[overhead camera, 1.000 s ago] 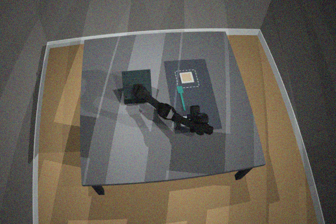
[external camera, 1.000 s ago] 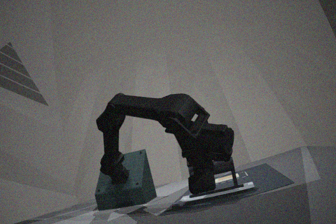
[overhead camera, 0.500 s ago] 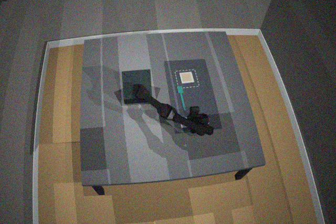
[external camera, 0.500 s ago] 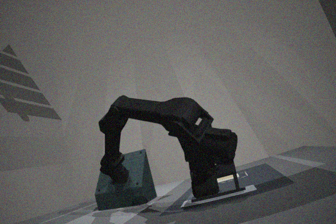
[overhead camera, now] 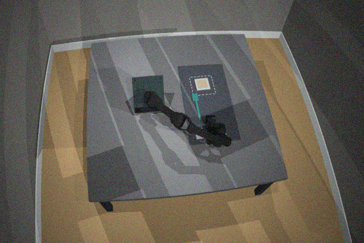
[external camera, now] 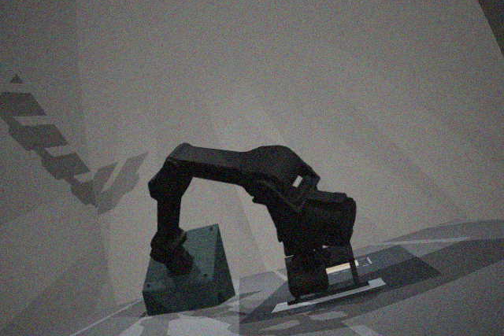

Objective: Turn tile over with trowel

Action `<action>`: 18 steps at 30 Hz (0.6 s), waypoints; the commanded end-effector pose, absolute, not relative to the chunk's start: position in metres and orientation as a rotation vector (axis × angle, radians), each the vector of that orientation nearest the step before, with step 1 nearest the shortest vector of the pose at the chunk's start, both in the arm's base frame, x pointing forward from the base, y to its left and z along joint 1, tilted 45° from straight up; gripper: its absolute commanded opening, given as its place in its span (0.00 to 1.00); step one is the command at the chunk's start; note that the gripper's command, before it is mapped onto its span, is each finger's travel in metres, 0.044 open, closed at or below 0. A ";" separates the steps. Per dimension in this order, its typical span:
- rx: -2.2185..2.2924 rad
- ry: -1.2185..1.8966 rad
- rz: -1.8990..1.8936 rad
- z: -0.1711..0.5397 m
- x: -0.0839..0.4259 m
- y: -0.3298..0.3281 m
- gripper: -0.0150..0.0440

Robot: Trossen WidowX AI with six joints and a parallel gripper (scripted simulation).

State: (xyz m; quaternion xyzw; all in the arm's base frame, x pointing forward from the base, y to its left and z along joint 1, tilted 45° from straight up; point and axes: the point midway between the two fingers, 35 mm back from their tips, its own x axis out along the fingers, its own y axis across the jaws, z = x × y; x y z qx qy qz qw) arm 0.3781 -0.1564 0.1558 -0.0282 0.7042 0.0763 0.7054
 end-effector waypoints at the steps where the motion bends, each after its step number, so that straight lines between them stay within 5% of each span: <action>1: -0.062 1.566 0.170 0.160 0.374 -0.150 0.76; 9: -0.057 1.569 0.175 0.194 0.315 -0.078 0.76; 18: -0.057 1.569 0.175 0.194 0.313 -0.077 0.76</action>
